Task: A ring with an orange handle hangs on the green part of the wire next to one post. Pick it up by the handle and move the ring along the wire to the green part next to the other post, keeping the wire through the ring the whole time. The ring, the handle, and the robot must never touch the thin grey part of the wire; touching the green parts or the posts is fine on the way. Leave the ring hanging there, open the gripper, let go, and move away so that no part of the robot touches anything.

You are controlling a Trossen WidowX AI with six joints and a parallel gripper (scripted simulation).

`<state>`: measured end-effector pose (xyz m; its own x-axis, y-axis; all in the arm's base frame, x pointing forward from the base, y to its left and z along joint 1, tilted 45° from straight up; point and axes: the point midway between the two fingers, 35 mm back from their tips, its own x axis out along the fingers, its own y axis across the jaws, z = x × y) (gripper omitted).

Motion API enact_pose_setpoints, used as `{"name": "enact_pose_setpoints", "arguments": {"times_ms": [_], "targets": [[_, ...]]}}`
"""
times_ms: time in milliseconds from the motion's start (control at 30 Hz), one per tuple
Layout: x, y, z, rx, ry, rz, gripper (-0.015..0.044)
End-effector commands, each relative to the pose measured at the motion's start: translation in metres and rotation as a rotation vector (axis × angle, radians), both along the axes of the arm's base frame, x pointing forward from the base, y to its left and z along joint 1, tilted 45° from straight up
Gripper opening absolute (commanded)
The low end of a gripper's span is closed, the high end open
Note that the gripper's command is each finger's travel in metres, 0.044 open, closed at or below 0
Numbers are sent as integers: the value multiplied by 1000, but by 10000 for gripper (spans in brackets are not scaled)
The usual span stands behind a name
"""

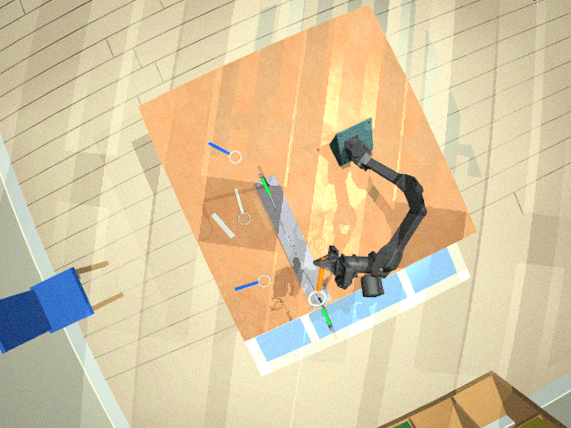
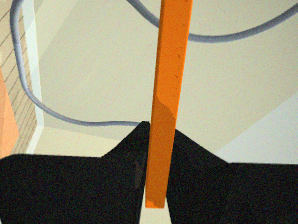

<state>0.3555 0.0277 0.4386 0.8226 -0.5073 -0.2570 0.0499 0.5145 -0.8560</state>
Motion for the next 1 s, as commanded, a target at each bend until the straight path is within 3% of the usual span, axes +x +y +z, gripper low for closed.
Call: {"name": "enact_pose_setpoints", "arguments": {"times_ms": [0, 367, 967], "targets": [[-1, -4, 9, -26, -5, -7, -150], [-1, -7, 17, -16, -2, -6, -150], [-1, -1, 9, 216, -23, 0, -150]]}}
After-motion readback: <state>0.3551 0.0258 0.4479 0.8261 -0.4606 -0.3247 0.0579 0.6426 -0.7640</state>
